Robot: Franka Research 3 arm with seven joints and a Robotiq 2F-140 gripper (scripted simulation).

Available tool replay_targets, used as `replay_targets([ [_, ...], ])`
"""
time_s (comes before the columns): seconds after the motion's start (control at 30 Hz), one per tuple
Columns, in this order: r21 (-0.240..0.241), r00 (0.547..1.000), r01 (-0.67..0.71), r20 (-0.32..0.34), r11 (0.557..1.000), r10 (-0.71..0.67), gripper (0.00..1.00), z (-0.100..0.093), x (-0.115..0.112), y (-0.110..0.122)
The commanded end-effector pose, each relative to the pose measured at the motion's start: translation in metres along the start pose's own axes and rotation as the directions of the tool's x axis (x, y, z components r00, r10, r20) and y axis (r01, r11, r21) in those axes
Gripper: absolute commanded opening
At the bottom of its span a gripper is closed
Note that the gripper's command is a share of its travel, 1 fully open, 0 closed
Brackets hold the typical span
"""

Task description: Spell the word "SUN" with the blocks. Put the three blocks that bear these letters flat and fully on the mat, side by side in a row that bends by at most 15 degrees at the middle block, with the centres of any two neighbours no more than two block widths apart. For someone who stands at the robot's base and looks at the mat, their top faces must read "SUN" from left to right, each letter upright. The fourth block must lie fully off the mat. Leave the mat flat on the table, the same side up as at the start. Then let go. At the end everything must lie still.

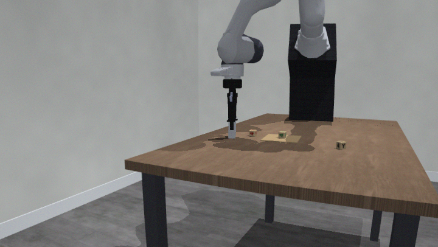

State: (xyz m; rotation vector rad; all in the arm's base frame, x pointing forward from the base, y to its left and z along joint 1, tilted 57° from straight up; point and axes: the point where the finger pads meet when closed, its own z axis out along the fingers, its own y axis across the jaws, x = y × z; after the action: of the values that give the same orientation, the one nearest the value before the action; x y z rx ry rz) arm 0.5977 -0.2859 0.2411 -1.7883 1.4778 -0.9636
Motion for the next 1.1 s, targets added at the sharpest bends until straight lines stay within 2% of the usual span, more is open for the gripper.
replay_targets([
  [0.0,0.002,1.0,0.003,0.002,1.0,-0.003,0.13,0.001,-0.002,-0.001],
  [0.4,0.002,1.0,0.003,0.002,1.0,-0.003,0.13,-0.007,-0.002,-0.001],
  [0.7,0.002,1.0,0.003,0.002,1.0,-0.003,0.13,-0.038,-0.002,-0.001],
  [0.77,0.002,1.0,0.003,0.002,1.0,-0.003,0.13,-0.038,-0.002,-0.001],
  [1.07,0.002,1.0,0.003,0.002,1.0,-0.003,0.13,-0.076,-0.001,-0.001],
])
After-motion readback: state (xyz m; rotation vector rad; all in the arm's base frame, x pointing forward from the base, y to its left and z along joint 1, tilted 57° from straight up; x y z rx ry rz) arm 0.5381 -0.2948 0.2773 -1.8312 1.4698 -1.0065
